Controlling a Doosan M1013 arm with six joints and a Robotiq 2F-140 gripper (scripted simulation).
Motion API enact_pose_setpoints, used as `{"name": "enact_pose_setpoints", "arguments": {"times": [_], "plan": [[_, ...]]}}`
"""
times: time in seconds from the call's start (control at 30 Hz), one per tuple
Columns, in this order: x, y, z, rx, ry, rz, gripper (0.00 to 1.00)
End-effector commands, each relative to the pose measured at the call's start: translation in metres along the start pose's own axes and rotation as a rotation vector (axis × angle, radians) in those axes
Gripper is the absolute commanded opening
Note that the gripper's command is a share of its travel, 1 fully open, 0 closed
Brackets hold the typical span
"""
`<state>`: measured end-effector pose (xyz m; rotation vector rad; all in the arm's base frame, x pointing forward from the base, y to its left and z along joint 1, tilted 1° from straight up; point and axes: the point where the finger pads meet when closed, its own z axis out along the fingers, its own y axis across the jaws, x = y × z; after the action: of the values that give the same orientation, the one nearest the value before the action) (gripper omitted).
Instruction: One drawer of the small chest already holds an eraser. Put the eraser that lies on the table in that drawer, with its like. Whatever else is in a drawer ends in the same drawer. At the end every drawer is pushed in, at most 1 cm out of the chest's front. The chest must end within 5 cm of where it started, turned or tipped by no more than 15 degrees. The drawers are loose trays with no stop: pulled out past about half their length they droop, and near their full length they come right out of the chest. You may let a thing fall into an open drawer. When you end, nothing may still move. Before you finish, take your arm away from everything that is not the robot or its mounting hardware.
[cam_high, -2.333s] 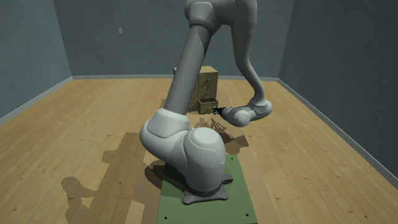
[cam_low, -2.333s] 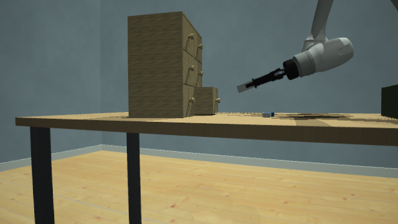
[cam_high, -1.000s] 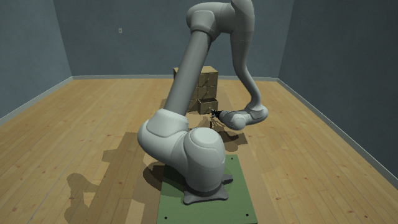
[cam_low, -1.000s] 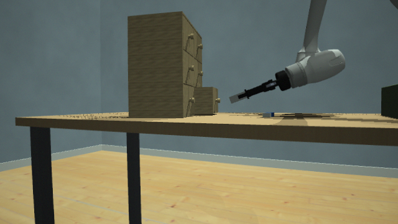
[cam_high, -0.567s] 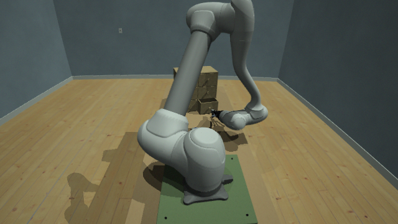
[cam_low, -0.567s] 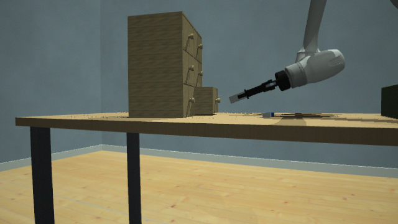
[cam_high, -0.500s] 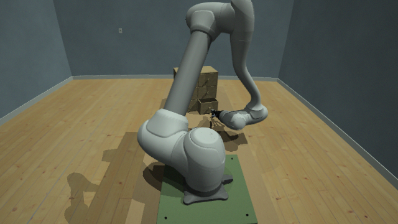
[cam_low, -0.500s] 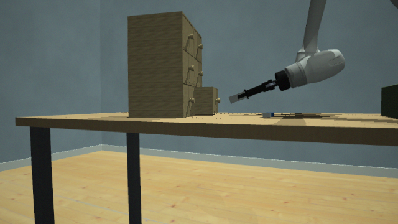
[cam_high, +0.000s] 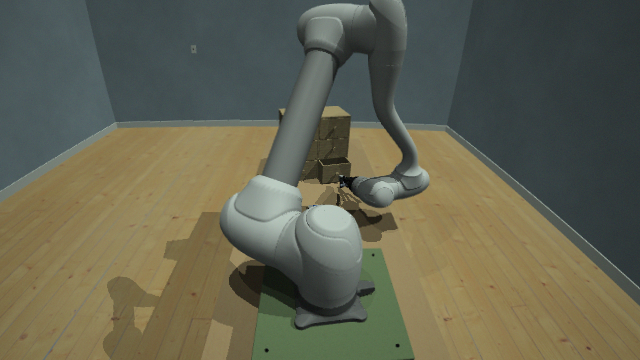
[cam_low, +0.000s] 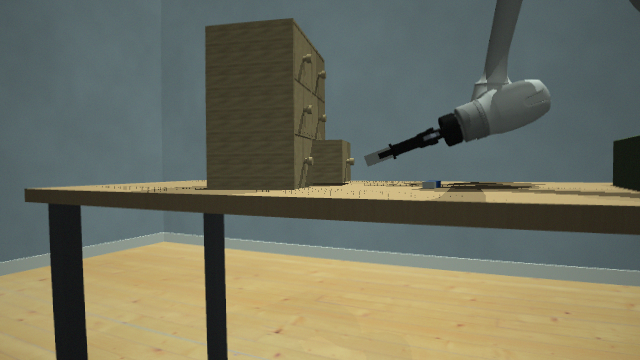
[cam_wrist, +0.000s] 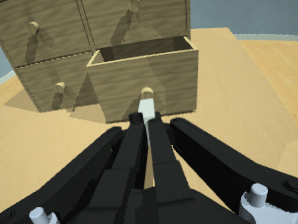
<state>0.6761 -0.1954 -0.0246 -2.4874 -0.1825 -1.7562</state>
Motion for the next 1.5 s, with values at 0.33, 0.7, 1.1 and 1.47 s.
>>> {"name": "enact_pose_setpoints", "arguments": {"times": [0.33, 0.7, 1.1, 1.47], "plan": [[0.006, 0.0, 0.016, 0.0, 0.0, 0.0, 0.0], [0.011, 0.0, 0.031, 0.0, 0.0, 0.0, 0.0], [0.018, 0.0, 0.048, 0.0, 0.0, 0.0, 0.0], [0.024, 0.0, 0.067, 0.0, 0.0, 0.0, 0.0]]}}
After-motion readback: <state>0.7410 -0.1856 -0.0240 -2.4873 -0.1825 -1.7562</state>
